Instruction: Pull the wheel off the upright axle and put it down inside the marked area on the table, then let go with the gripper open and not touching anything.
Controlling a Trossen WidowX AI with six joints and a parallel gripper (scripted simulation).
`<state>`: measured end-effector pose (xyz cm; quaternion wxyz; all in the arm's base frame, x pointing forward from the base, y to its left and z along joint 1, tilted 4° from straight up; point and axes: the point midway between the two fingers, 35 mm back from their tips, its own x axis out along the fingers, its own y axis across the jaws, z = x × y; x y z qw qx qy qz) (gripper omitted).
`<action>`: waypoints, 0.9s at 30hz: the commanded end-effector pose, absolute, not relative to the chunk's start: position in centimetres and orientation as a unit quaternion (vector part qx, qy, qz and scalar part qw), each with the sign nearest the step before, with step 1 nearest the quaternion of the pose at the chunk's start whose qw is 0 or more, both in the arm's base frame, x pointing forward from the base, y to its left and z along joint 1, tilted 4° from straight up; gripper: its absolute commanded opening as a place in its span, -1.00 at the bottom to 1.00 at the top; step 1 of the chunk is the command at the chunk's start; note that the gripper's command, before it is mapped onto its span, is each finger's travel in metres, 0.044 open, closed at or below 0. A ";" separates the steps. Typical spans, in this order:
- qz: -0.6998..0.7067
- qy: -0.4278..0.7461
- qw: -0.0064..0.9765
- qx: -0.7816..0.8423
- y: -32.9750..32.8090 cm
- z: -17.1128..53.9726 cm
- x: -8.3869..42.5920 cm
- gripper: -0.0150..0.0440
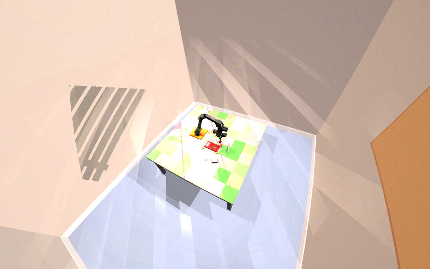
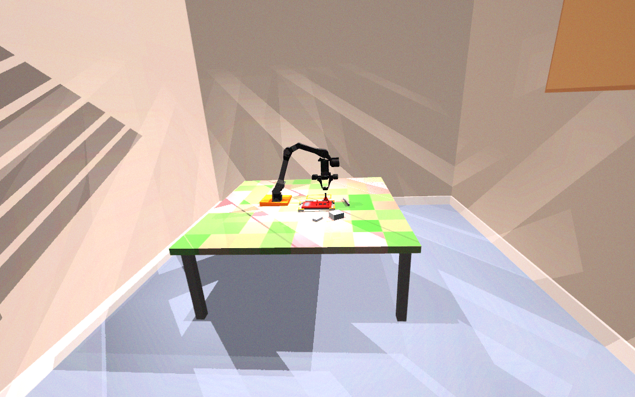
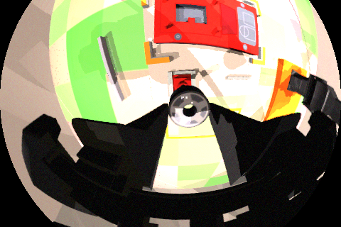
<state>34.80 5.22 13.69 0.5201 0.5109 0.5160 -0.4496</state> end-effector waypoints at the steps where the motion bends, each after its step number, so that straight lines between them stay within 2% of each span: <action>1: -0.446 0.512 0.524 0.514 5.1 15.0 34.7 -0.49; 27: -0.446 0.515 0.521 0.514 13.7 15.0 29.3 -0.49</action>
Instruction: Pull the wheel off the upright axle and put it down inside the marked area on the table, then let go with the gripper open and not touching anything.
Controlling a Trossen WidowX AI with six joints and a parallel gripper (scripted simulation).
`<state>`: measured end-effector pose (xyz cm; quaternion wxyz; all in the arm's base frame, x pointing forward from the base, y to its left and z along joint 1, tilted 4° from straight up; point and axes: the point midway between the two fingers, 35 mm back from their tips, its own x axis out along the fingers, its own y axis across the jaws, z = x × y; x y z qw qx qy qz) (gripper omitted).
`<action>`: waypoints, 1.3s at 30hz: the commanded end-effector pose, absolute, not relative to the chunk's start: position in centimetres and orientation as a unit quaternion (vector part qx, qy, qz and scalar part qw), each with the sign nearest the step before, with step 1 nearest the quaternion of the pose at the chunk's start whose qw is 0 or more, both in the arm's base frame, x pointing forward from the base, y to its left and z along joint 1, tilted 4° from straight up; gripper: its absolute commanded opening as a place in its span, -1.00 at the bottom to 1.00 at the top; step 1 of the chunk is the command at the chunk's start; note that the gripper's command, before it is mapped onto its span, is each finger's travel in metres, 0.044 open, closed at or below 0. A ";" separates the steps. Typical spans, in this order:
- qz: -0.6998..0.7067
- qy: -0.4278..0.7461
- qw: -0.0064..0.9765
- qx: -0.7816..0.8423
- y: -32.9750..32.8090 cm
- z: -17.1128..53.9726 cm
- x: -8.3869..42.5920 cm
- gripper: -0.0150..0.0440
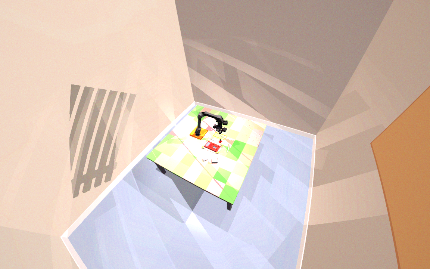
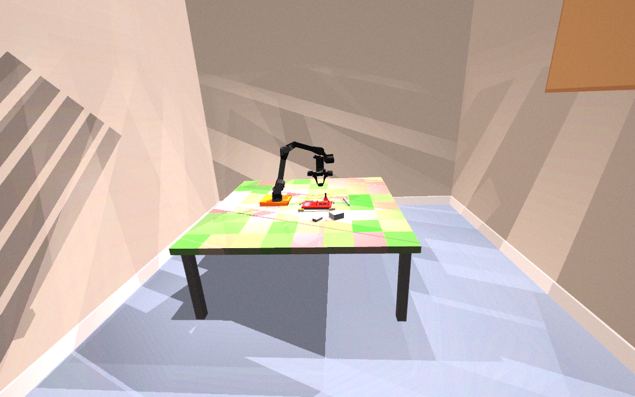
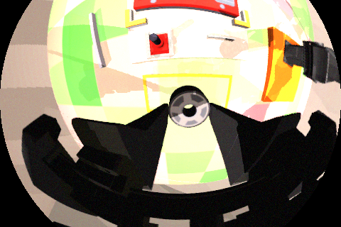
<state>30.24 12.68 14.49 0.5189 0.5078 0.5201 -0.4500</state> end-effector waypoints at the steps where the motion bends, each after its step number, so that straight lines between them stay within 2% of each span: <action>1: -0.446 0.515 0.521 0.515 14.0 15.1 29.0 -0.49; 17: -0.445 0.515 0.521 0.515 14.9 13.0 28.6 -0.49; 33: -0.445 0.515 0.521 0.515 15.5 5.0 29.1 -0.49; 39: -0.445 0.515 0.521 0.515 15.4 4.7 29.1 -0.49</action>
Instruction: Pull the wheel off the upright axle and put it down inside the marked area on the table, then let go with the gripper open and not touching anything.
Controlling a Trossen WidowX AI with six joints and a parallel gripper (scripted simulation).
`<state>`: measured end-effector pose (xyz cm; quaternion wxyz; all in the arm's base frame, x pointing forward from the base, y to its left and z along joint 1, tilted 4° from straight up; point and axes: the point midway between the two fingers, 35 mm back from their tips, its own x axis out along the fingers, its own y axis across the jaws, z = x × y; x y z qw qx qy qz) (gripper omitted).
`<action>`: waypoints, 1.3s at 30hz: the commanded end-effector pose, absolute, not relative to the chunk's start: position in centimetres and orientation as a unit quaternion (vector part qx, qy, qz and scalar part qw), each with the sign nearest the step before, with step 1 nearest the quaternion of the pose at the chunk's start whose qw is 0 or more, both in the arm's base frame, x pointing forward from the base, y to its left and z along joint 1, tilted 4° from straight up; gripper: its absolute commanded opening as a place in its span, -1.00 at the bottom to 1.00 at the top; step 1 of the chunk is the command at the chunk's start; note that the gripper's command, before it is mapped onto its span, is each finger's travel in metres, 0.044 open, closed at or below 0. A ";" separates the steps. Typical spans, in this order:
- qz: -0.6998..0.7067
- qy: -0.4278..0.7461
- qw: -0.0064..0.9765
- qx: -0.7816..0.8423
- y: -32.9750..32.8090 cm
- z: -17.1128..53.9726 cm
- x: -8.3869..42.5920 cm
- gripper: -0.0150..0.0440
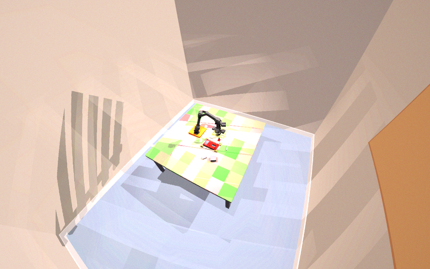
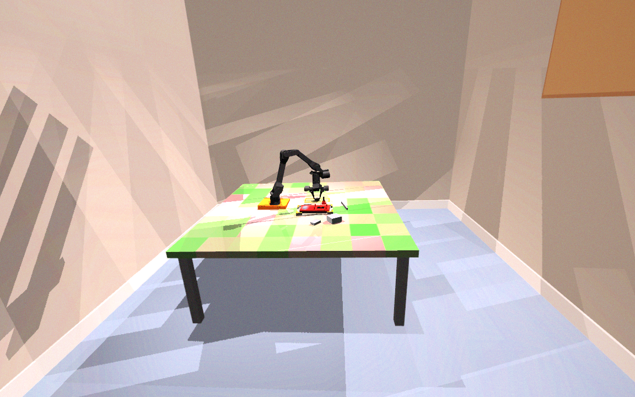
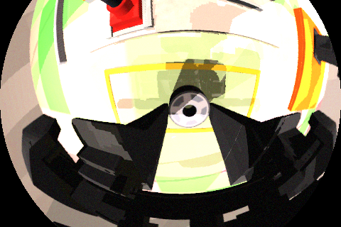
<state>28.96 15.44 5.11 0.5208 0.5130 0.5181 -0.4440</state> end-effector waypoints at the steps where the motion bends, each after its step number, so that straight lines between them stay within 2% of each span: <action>1: -0.445 0.515 0.521 0.515 15.4 4.7 29.1 -0.49; 12: -0.444 0.518 0.521 0.513 15.4 5.2 29.0 0.49; 20: -0.445 0.515 0.521 0.515 15.1 10.8 28.6 0.53; 25: -0.445 0.515 0.521 0.515 15.1 11.0 28.6 0.53; 30: -0.445 0.517 0.520 0.514 13.8 12.1 26.2 0.97; 39: -0.448 0.516 0.520 0.513 10.7 14.7 20.5 1.00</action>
